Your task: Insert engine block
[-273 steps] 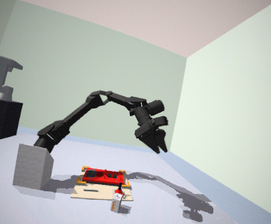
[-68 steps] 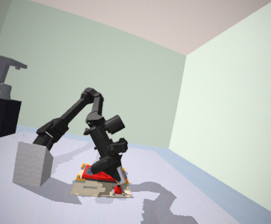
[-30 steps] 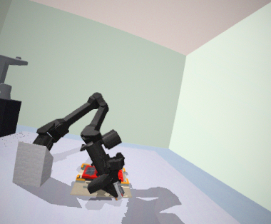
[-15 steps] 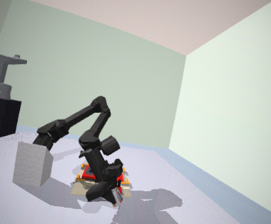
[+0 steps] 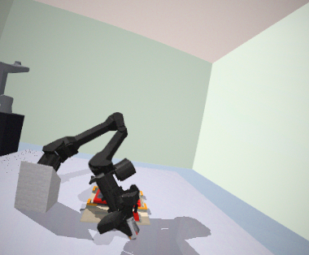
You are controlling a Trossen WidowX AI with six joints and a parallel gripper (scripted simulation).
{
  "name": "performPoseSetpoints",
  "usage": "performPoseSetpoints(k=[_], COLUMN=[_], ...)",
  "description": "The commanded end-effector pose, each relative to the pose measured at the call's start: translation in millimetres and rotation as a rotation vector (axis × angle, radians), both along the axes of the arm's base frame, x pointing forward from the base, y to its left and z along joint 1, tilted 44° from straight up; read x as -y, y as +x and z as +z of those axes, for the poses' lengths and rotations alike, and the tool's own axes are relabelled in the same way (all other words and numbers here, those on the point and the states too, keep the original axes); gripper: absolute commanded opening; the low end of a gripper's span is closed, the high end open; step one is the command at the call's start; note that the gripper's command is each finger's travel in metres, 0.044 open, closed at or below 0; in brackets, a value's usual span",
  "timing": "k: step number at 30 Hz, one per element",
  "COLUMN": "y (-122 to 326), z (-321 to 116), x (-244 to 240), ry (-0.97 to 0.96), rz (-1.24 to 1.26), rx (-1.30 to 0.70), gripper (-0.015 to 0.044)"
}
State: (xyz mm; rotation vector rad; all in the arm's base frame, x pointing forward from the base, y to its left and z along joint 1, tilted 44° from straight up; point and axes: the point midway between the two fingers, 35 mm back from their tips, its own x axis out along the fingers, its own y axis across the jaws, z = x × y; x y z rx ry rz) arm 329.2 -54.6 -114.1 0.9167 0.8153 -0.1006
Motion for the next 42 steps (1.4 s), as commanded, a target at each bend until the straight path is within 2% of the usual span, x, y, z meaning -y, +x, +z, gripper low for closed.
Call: performPoseSetpoints(k=[1, 13, 20, 31, 42], y=[0.0, 0.0, -1.9, -32.1, -28.5], z=[0.2, 0.2, 2.4, 29.4, 27.9], x=[0.0, 0.0, 0.9, 10.7, 11.8], ry=[0.000, 0.000, 0.002, 0.004, 0.001], rz=[0.000, 0.000, 0.002, 0.005, 0.000], rx=[0.000, 0.000, -0.004, -0.010, -0.007], gripper=[0.0131, 0.0440, 0.0440, 0.0440, 0.0440])
